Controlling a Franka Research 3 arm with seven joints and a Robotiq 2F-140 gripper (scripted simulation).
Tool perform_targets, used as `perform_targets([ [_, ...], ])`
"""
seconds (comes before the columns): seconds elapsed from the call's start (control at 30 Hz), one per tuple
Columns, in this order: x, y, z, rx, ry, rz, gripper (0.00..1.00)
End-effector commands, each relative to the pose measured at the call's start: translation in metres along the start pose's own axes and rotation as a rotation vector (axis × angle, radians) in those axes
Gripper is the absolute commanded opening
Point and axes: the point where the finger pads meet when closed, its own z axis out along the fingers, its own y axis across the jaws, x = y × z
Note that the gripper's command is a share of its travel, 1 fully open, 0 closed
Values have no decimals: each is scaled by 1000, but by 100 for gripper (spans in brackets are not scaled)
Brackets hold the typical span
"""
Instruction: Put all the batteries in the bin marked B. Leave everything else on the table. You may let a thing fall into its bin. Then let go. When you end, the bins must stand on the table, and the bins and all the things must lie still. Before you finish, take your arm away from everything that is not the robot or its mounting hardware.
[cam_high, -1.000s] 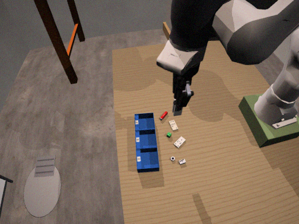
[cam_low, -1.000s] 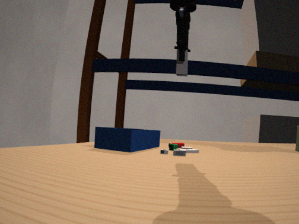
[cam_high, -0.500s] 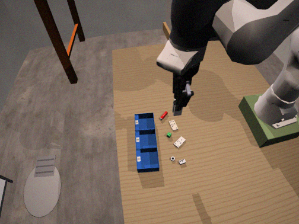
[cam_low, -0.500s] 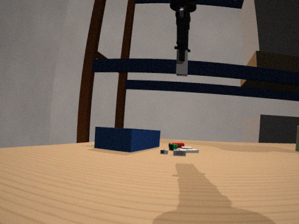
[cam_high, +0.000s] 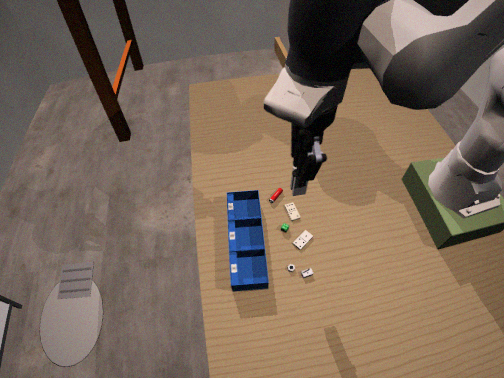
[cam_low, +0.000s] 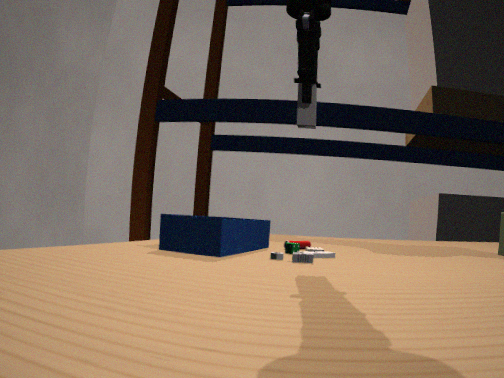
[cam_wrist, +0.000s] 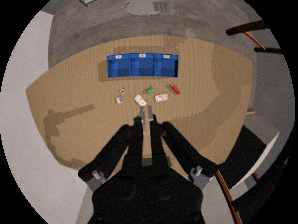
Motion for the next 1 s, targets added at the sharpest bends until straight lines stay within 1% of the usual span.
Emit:
perform_targets([
  [0.0,-2,-1,0,2,-3,-3,5],
  [0.03,-2,-1,0,2,-3,-3,5],
  [0.33,44,33,49,2,-3,6,5],
  [0.4,44,33,49,2,-3,6,5],
  [0.77,101,74,108,2,-3,6,5],
  [0.8,104,76,111,2,-3,6,5],
  [0.97,104,76,111,2,-3,6,5],
])
